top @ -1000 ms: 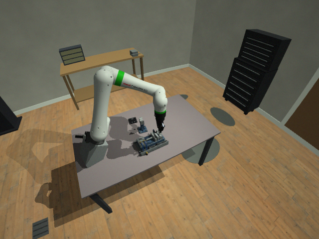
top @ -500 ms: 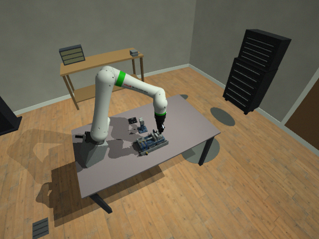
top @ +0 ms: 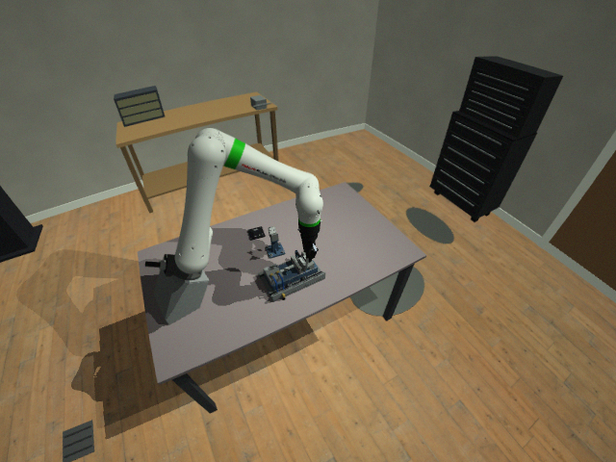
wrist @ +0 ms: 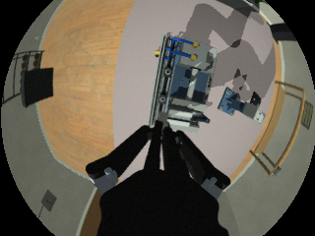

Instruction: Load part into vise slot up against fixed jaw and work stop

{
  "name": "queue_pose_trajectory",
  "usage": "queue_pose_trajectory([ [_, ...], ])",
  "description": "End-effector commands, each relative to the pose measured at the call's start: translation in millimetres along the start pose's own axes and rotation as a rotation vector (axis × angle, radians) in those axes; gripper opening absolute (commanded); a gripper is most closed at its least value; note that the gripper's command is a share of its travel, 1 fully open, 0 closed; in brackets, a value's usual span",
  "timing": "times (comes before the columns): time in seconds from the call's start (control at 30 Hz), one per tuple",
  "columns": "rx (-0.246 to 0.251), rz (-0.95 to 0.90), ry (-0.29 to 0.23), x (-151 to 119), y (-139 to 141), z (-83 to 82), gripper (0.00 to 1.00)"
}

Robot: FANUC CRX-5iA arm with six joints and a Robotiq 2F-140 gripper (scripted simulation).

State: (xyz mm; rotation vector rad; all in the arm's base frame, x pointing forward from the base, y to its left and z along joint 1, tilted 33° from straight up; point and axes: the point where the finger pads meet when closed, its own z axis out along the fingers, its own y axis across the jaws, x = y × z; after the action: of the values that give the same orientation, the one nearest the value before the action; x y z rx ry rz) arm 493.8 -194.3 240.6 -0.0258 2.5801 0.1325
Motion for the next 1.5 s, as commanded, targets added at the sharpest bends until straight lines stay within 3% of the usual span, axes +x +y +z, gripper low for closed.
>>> queue_pose_trajectory([
  [0.0,0.000,0.000,0.000,-0.2,-0.1,3.0,0.00],
  [1.47,0.000,0.000,0.000,-0.2,-0.2,9.4,0.00],
])
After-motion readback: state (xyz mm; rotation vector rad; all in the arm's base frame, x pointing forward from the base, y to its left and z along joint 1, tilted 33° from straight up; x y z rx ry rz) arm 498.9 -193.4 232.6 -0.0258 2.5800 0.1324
